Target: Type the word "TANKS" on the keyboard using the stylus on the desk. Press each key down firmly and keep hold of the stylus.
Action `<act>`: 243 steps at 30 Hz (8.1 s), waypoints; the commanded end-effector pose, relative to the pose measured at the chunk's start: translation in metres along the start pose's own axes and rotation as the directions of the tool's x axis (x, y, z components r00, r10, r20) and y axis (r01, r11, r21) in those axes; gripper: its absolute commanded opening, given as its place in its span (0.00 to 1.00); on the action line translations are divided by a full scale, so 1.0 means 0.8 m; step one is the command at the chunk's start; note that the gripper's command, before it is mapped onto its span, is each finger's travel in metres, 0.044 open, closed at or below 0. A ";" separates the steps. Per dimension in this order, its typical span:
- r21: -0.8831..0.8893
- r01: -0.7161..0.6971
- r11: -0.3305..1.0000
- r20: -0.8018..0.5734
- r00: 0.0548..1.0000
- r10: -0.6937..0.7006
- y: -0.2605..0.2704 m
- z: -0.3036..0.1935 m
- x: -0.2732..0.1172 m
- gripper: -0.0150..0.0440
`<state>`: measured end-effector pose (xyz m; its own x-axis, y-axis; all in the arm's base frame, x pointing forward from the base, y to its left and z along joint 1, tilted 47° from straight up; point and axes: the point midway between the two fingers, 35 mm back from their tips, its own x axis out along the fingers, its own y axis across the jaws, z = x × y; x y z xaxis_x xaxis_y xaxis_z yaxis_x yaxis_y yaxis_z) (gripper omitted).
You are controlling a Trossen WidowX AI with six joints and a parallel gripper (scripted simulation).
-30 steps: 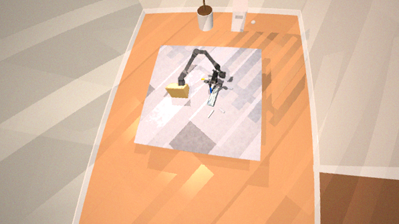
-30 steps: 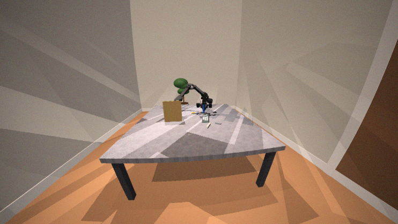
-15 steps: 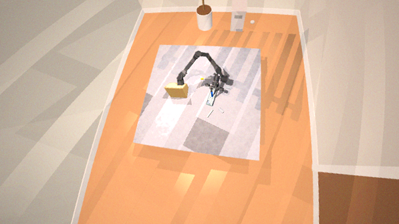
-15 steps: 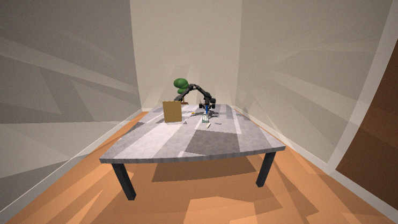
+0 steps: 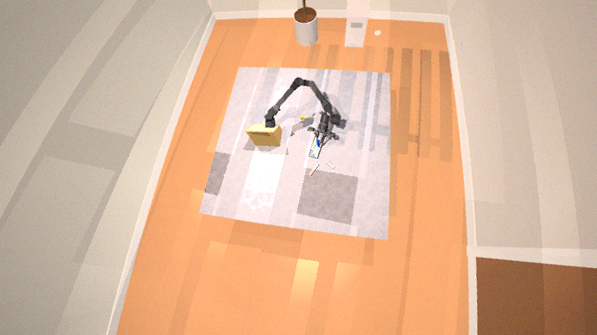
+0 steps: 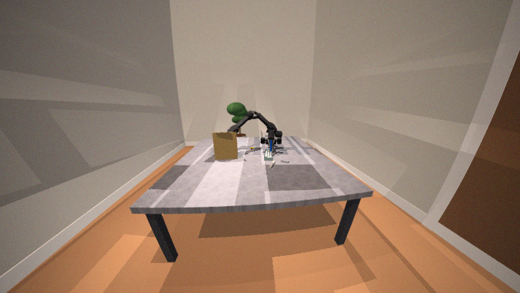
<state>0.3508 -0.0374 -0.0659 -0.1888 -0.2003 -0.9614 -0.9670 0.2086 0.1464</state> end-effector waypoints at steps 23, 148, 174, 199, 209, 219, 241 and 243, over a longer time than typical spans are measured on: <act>0.005 0.000 1.000 0.001 1.000 0.000 -0.002 0.003 0.000 0.39; 0.005 -0.001 1.000 0.005 1.000 0.001 0.052 0.046 -0.129 0.25; 0.004 -0.001 1.000 0.006 1.000 0.001 0.050 0.071 -0.111 0.39; 0.004 -0.001 1.000 0.006 1.000 0.001 0.050 0.081 -0.105 0.39; 0.004 -0.001 1.000 0.006 1.000 0.001 0.050 0.086 -0.102 0.39; 0.004 -0.001 1.000 0.007 1.000 0.001 0.050 0.090 -0.100 0.39; 0.005 -0.001 1.000 0.005 1.000 0.000 0.050 0.047 -0.125 0.39; 0.005 -0.001 1.000 0.005 1.000 0.000 0.050 0.047 -0.125 0.39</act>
<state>0.3375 0.0281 0.0236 -0.1919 -0.1896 -0.9629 -0.9638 0.2214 0.1485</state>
